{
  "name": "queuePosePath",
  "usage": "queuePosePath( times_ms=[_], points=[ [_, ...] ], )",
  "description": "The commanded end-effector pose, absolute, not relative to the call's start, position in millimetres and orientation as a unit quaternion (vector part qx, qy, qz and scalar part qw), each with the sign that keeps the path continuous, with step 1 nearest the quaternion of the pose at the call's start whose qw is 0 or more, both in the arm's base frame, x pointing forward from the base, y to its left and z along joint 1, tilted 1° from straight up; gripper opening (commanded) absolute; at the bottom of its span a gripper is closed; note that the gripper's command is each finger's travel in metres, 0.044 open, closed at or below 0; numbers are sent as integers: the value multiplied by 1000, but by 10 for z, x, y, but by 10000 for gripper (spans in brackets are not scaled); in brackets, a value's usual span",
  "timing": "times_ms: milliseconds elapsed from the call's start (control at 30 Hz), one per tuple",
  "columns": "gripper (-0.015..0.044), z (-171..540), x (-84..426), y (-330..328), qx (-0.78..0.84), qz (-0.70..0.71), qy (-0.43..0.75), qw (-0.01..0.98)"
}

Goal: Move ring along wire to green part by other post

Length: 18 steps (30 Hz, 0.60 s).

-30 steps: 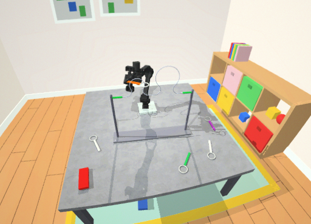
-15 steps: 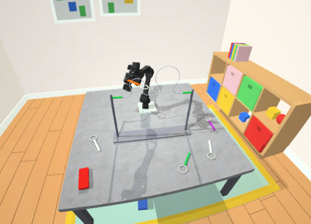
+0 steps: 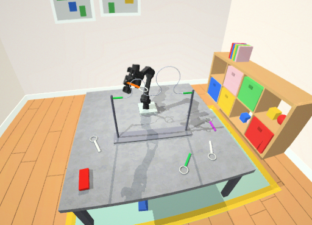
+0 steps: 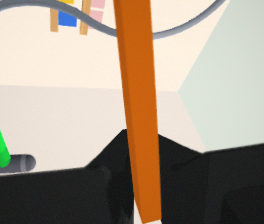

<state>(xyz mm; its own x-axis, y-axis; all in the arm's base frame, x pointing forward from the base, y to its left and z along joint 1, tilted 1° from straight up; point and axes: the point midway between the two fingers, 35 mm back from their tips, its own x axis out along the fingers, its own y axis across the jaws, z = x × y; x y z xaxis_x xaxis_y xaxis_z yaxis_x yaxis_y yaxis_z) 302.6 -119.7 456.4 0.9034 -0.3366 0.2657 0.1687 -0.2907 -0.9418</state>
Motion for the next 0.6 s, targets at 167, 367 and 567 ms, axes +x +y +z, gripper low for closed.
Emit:
queuePosePath(
  times_ms=[167, 367, 567],
  points=[
    [-150, 4322, 3037, -1246, -734, -202, 71, 645],
    [-150, 4140, 3043, -1257, -698, -192, 86, 685],
    [-150, 3915, 3046, -1241, -649, -178, 104, 732]
  ],
)
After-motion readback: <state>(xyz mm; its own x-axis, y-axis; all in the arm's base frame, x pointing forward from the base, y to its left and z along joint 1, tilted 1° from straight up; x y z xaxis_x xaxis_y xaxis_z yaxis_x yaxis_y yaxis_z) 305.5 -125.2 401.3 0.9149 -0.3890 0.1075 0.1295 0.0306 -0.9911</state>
